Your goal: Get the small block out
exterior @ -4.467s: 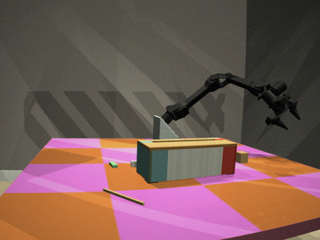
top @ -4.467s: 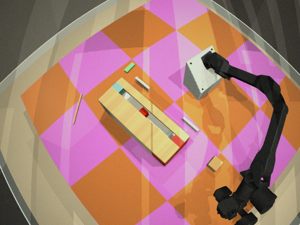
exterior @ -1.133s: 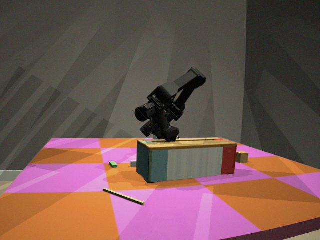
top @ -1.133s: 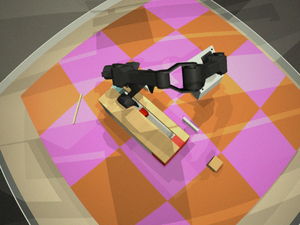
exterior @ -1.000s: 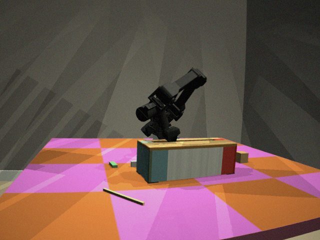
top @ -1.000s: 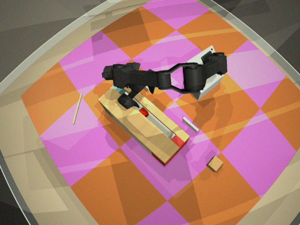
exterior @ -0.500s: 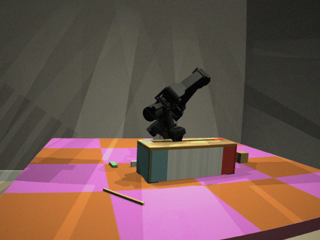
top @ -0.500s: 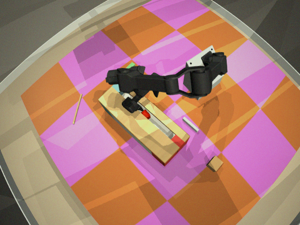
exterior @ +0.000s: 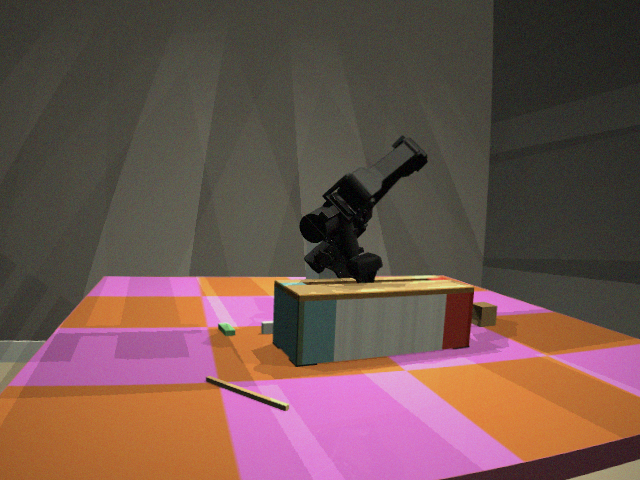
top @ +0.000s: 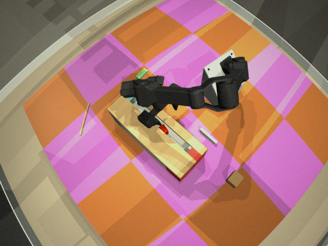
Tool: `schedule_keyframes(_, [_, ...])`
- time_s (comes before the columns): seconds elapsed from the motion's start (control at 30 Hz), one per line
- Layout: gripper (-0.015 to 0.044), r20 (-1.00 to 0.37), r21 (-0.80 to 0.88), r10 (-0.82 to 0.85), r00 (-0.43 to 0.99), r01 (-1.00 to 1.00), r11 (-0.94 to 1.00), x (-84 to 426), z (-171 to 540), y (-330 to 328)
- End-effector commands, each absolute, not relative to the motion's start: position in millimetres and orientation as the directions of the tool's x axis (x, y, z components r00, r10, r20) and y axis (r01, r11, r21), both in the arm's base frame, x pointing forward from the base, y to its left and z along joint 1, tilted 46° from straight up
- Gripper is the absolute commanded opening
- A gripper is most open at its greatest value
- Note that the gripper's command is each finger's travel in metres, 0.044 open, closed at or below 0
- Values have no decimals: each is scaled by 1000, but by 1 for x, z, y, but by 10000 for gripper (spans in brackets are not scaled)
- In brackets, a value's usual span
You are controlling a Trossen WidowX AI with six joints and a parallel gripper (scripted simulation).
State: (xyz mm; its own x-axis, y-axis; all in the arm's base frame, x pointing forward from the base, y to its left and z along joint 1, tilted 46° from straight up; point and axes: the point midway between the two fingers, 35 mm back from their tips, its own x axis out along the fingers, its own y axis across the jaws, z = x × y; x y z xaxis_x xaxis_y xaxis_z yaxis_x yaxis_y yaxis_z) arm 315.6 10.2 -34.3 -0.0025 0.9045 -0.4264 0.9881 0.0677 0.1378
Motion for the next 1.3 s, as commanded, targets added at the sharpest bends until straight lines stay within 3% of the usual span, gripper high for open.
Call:
schedule_keyframes(0.0, [400,-424,138,906,-1,988,66,314,-29,16])
schedule_keyframes(1.27, [400,-423,138,906,-2,988,66,310,-18,28])
